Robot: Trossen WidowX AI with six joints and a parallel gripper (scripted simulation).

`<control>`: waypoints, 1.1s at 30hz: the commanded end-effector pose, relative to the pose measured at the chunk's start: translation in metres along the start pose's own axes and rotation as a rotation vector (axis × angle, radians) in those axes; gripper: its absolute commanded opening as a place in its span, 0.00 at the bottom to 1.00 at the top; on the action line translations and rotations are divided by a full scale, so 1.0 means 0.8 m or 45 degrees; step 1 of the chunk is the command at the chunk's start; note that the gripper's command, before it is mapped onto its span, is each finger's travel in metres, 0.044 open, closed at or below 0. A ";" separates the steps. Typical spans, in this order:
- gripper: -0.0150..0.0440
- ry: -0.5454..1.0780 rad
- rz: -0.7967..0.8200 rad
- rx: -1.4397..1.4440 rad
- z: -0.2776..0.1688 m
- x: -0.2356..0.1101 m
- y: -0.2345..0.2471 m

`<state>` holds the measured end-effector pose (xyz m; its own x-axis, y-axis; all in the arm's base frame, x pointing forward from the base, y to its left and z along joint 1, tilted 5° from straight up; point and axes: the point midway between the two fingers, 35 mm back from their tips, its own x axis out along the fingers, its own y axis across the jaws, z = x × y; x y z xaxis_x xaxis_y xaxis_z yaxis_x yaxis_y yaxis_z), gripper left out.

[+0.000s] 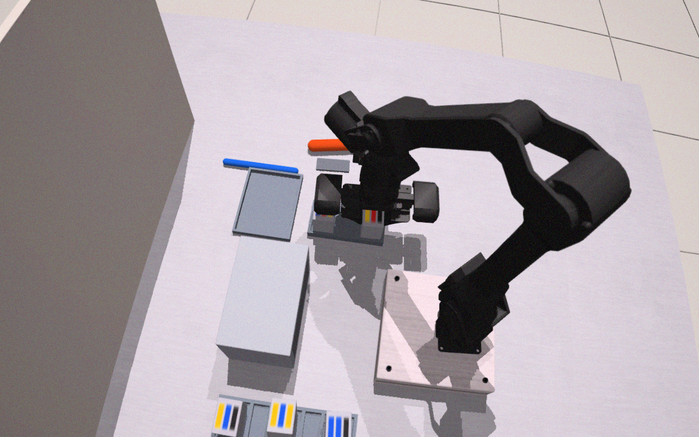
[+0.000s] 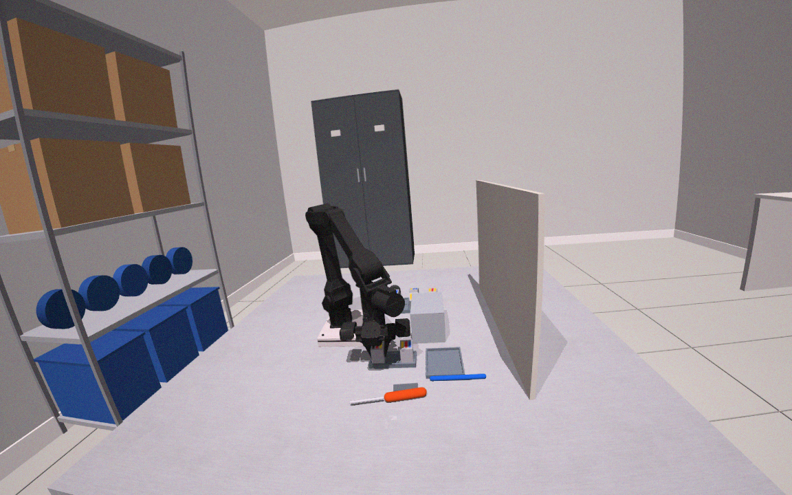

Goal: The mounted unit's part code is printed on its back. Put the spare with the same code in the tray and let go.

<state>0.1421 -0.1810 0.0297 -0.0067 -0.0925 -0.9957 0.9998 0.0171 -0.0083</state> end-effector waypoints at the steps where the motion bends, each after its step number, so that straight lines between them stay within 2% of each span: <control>1: 0.25 0.000 0.000 0.000 0.000 0.000 0.000; 8: 0.25 0.000 0.000 0.000 0.001 -0.005 0.001; 21: 0.25 0.002 0.006 -0.007 0.000 -0.098 0.001; 30: 0.25 0.009 0.001 -0.014 -0.001 -0.096 0.000; 33: 0.25 0.008 0.002 -0.013 -0.001 -0.110 0.000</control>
<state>0.1411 -0.1716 0.1077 -0.0113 -0.0792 -0.9968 0.9995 0.0294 -0.0136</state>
